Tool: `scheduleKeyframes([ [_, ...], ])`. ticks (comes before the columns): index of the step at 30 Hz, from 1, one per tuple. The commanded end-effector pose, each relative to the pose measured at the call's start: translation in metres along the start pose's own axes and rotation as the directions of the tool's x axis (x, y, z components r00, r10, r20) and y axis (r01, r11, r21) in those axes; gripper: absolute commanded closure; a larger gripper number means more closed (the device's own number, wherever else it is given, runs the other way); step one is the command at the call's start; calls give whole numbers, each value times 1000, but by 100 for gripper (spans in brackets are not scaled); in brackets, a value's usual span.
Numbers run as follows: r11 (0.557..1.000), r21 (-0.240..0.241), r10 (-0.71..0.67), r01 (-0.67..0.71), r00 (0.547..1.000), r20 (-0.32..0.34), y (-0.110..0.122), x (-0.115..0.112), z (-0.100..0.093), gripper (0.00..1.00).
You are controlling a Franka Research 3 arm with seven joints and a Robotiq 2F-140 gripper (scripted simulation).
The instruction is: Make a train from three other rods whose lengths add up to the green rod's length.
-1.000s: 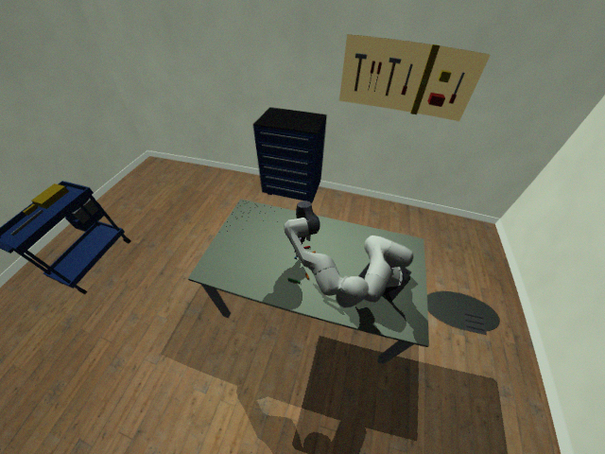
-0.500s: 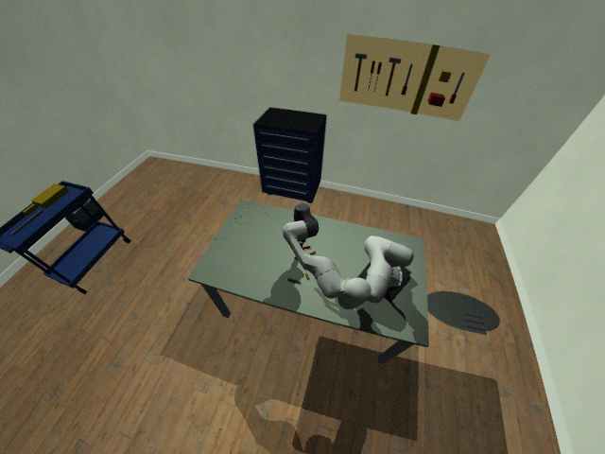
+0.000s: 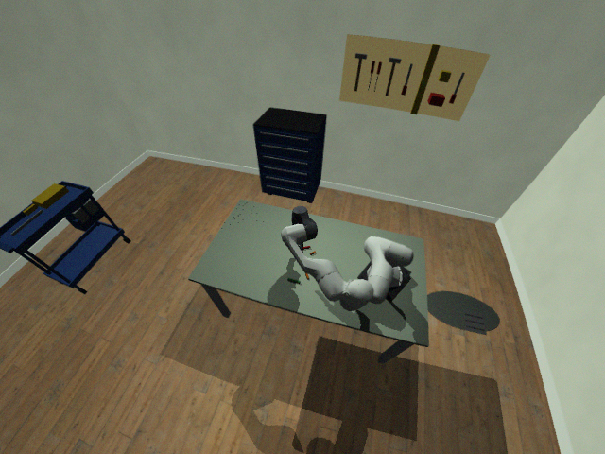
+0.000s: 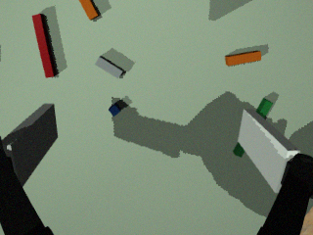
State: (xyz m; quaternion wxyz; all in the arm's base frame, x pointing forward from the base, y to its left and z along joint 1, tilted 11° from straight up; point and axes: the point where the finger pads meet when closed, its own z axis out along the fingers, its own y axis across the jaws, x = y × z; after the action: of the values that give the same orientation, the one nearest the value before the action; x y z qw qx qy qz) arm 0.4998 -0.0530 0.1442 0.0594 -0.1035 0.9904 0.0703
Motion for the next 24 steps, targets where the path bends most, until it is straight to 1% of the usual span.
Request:
scheduleKeyframes([
  [1, 986, 2, -167, 167, 986, 3, 4, -4, -1, 0],
  [8, 957, 3, -289, 289, 957, 3, 14, -9, -1, 0],
  [10, 957, 3, -289, 289, 957, 3, 14, -9, -1, 0],
  [11, 942, 3, -334, 334, 942, 3, 18, -11, -1, 0],
  [17, 902, 3, -432, 432, 902, 3, 26, -16, -1, 0],
  [24, 841, 3, -542, 542, 841, 3, 36, -21, -1, 0],
])
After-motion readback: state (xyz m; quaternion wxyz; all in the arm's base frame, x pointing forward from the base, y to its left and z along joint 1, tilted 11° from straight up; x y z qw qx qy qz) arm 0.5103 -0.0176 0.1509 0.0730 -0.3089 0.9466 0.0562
